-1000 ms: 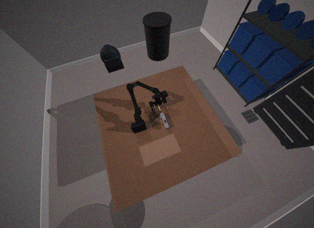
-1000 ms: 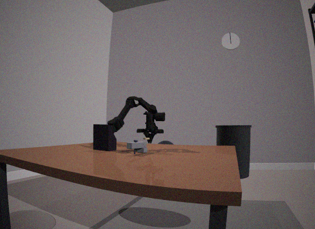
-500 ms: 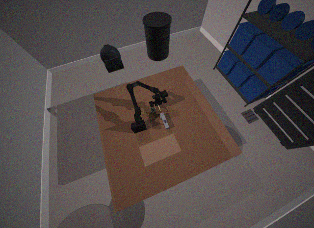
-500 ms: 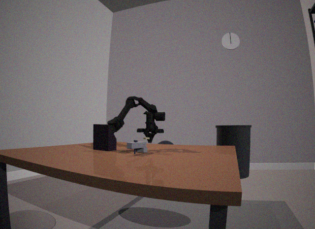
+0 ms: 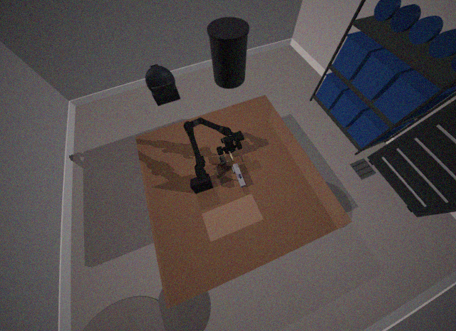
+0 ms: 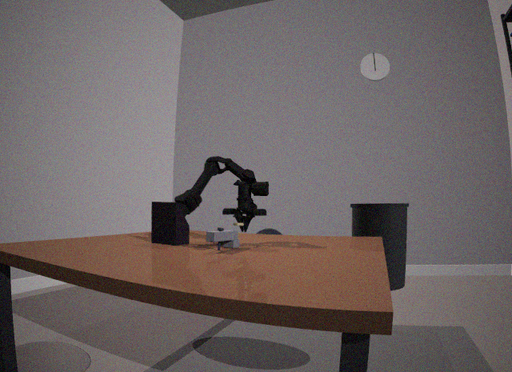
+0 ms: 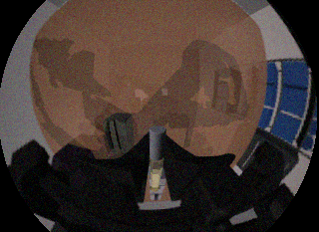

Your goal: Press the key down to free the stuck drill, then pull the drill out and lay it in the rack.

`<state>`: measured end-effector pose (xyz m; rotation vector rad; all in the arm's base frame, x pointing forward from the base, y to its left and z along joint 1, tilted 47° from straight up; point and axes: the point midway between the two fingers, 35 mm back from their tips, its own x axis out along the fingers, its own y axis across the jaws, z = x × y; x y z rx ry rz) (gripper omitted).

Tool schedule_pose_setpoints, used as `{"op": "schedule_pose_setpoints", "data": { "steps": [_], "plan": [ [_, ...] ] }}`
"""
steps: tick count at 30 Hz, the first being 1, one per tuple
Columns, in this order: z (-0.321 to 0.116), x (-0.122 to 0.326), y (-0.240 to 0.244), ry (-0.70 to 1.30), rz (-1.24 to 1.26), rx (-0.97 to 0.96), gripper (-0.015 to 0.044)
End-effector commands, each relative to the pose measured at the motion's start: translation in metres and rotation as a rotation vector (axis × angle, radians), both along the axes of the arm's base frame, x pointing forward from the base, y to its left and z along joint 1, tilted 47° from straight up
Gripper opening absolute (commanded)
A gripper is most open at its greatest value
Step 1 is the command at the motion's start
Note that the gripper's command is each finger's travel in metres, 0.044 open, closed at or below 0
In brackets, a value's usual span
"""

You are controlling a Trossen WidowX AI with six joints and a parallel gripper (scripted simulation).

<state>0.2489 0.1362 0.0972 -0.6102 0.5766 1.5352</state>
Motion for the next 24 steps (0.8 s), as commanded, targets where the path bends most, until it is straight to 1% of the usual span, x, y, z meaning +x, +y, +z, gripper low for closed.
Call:
{"op": "schedule_pose_setpoints", "data": {
  "steps": [1,24],
  "plan": [
    [0.0027,0.0019,0.0003,-0.008,0.002,0.004,0.0],
    [0.0061,0.0037,0.0004,-0.008,0.002,0.004,0.0]
  ]
}}
